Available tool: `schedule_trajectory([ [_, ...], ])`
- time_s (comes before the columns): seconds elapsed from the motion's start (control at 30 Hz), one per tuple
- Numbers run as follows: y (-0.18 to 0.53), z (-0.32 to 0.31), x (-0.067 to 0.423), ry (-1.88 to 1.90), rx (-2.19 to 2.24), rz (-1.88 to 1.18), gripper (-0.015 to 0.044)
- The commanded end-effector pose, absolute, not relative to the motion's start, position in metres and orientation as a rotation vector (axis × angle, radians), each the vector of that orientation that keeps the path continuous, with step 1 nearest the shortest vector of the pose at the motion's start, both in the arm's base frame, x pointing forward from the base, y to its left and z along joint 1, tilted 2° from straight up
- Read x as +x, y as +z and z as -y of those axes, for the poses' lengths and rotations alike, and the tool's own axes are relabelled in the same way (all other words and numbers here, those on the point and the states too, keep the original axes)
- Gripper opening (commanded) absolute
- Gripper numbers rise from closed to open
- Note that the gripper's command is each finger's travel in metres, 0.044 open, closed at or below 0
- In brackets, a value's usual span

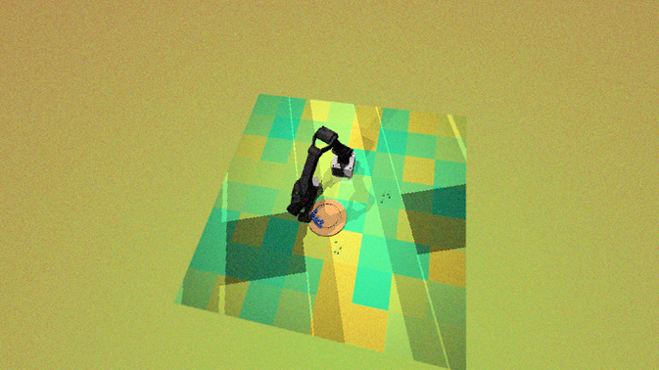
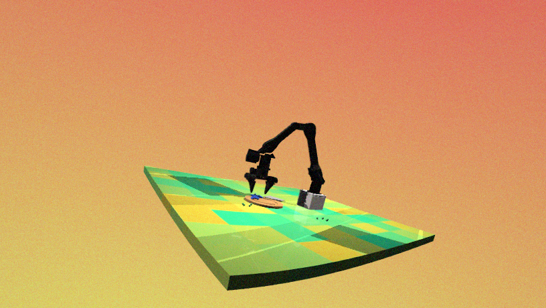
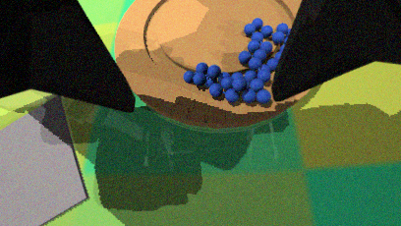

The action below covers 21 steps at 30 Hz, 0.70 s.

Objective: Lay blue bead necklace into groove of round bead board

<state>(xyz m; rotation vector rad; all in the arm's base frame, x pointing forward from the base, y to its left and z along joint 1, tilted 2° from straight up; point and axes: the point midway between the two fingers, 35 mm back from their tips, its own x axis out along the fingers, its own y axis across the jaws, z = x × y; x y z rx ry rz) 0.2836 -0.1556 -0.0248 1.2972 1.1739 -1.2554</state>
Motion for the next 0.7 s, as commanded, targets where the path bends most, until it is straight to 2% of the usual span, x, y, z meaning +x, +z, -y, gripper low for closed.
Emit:
schedule_trajectory([
  [0.0, -0.023, 0.156, 0.284, -1.251, 1.295, -1.174, 0.0440],
  [0.43, -0.023, 0.156, 0.284, -1.251, 1.295, -1.174, 0.0440],
  [0.5, -0.021, 0.155, 0.288, -1.226, 1.270, -1.190, 0.0387],
  [0.67, -0.001, 0.146, 0.320, -1.041, 1.089, -1.295, 0.0380],
])
